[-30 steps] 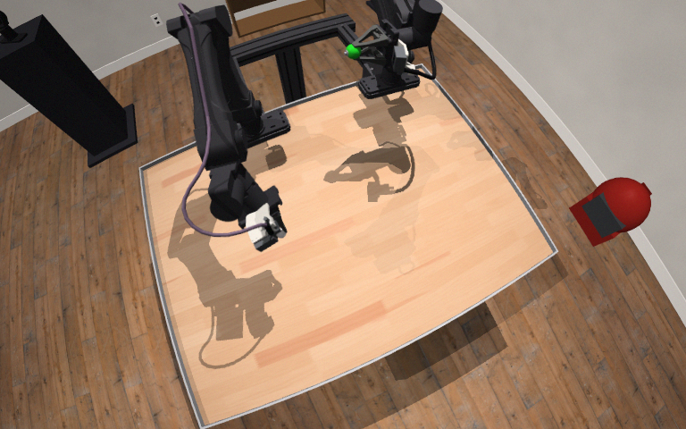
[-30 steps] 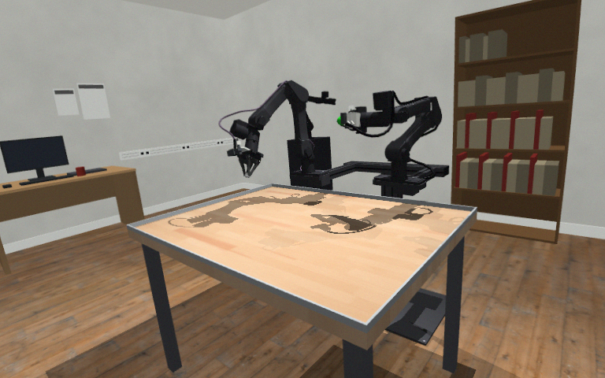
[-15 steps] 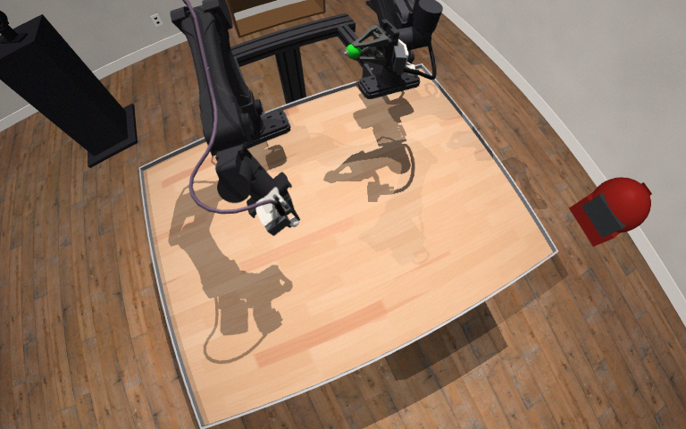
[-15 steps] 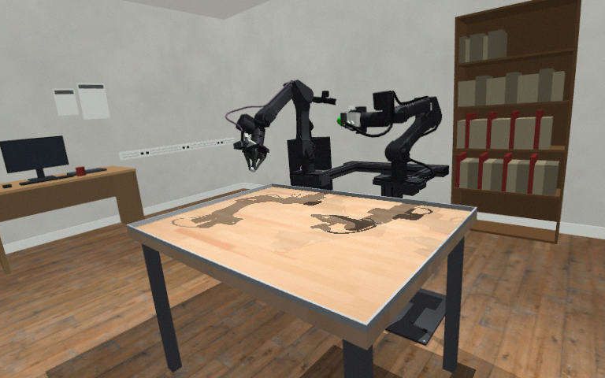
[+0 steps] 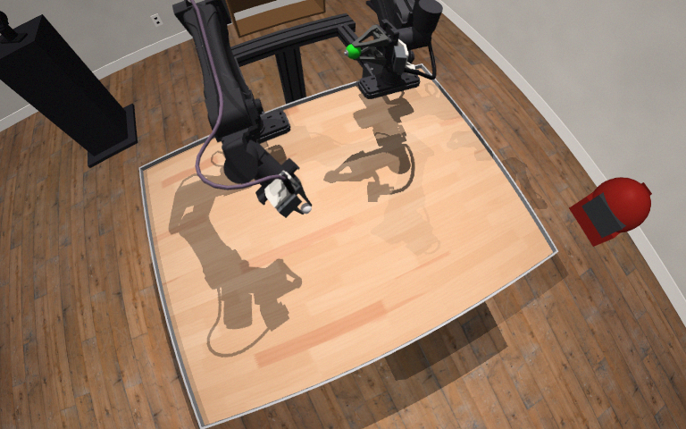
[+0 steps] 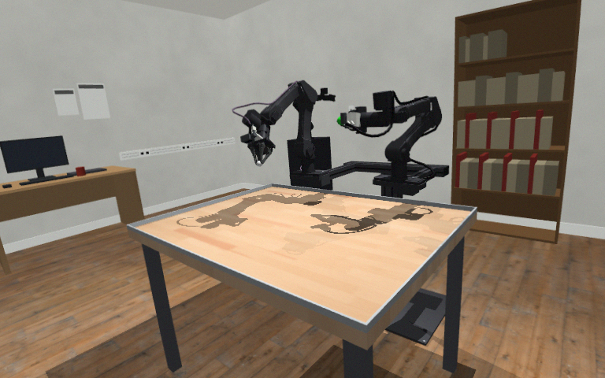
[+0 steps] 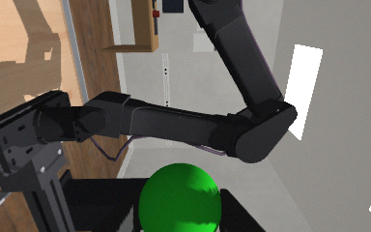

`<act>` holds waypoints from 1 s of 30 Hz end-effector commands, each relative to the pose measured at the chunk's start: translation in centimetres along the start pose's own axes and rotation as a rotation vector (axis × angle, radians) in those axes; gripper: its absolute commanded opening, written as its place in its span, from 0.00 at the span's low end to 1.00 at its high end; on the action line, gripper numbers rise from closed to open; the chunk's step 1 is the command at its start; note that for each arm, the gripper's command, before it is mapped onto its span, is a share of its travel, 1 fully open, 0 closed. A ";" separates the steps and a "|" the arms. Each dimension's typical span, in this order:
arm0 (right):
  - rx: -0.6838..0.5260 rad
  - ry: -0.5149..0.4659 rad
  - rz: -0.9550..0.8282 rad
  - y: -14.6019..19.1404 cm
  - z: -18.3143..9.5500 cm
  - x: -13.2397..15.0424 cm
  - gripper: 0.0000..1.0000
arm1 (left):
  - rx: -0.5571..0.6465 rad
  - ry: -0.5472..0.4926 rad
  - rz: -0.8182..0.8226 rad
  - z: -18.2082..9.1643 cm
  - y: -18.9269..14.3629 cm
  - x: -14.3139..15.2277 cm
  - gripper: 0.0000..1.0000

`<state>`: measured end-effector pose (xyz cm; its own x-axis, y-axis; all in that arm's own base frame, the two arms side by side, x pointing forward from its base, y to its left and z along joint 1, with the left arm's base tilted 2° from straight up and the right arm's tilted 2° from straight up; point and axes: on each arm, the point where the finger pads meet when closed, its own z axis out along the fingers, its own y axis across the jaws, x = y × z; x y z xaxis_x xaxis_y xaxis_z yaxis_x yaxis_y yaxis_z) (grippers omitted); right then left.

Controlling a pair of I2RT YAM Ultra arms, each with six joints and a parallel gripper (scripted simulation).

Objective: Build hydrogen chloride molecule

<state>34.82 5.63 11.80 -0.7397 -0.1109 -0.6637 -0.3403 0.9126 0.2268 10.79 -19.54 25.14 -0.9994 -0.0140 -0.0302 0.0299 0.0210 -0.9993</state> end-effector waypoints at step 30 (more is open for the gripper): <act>-0.255 -0.218 -0.190 9.8 -3.7 -2.3 0.00 | 0.012 0.013 0.069 0.2 -1.4 0.3 0.00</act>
<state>31.44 12.09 16.18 -0.5813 -0.1640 -0.7970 -0.5619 0.7893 0.2474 10.79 -19.54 25.14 -0.9994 -0.0140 -0.0302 0.0299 0.0210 -0.9993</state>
